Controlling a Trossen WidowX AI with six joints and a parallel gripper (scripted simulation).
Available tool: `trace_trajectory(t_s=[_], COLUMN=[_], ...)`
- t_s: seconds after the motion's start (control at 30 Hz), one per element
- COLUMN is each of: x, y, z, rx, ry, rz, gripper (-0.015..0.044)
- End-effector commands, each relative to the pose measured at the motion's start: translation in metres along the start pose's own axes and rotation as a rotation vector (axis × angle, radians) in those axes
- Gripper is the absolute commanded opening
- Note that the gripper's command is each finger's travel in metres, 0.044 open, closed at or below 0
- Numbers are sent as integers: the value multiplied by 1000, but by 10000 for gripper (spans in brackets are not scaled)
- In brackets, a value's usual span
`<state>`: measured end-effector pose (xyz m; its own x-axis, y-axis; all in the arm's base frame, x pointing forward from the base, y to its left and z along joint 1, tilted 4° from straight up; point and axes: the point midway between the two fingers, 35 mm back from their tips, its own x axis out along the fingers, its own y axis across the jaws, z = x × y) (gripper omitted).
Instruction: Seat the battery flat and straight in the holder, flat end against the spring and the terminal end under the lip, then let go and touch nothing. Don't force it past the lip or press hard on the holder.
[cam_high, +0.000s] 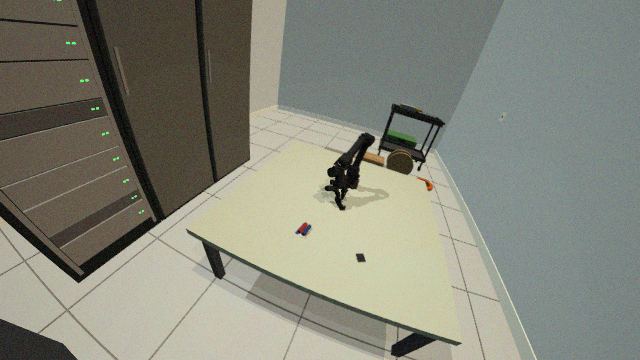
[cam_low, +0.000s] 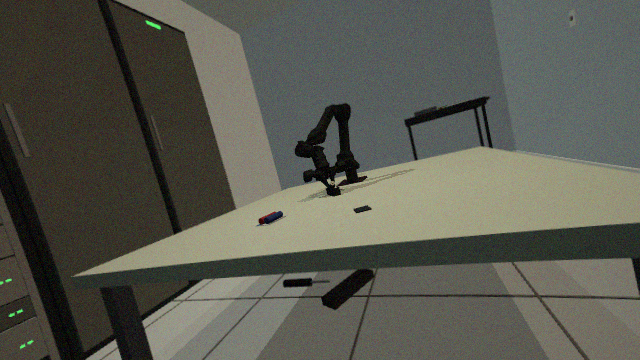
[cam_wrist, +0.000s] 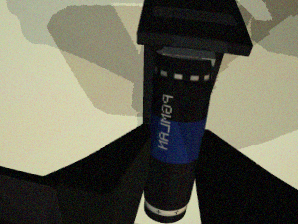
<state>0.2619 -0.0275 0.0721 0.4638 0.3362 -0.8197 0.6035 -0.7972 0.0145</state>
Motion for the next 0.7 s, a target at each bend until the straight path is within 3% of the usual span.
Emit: trace_trajectory(t_s=[0.0,0.67], x=[0,9], y=[-1,0], z=[4,1], rx=[5,25], ry=[-16,-190], rz=[-2,-31], gripper=[60,60])
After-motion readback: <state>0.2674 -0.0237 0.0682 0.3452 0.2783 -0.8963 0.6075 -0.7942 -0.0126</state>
